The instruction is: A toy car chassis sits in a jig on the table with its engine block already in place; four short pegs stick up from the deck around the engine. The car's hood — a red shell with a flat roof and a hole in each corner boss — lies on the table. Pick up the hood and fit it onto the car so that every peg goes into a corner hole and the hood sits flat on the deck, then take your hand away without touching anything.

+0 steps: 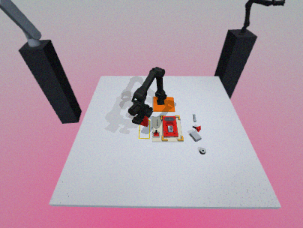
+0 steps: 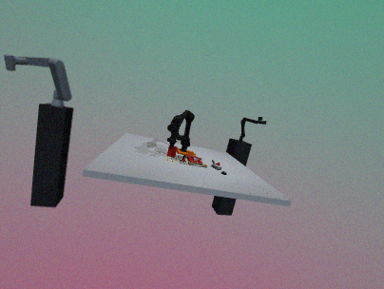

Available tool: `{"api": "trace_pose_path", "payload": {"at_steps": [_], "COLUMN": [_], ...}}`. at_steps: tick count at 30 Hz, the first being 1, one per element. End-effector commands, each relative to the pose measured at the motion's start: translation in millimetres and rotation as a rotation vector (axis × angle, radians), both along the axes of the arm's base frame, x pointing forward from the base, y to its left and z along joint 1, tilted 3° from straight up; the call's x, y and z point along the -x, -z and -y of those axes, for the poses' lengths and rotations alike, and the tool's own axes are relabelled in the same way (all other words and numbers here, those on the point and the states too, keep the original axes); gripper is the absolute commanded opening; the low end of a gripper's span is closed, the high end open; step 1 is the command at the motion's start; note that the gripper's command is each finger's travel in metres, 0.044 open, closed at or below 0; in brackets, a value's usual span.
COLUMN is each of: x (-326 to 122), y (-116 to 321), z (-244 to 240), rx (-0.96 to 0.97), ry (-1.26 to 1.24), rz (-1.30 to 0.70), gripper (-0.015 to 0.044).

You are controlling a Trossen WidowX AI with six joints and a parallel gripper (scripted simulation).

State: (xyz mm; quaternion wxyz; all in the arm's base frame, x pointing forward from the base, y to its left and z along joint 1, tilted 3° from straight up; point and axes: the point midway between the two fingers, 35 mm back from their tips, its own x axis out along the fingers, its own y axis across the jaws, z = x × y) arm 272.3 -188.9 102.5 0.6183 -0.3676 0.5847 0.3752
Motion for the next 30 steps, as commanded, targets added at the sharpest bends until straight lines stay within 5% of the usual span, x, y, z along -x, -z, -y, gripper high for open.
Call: {"api": "trace_pose_path", "payload": {"at_steps": [1,30], "x": [2.4,18.1], "y": [-2.4,-2.9], "z": [-0.3,-7.6], "rx": [0.008,0.008], "ry": [0.000,0.000], "rz": [0.005,0.004], "gripper": [0.0000,0.0000]}}
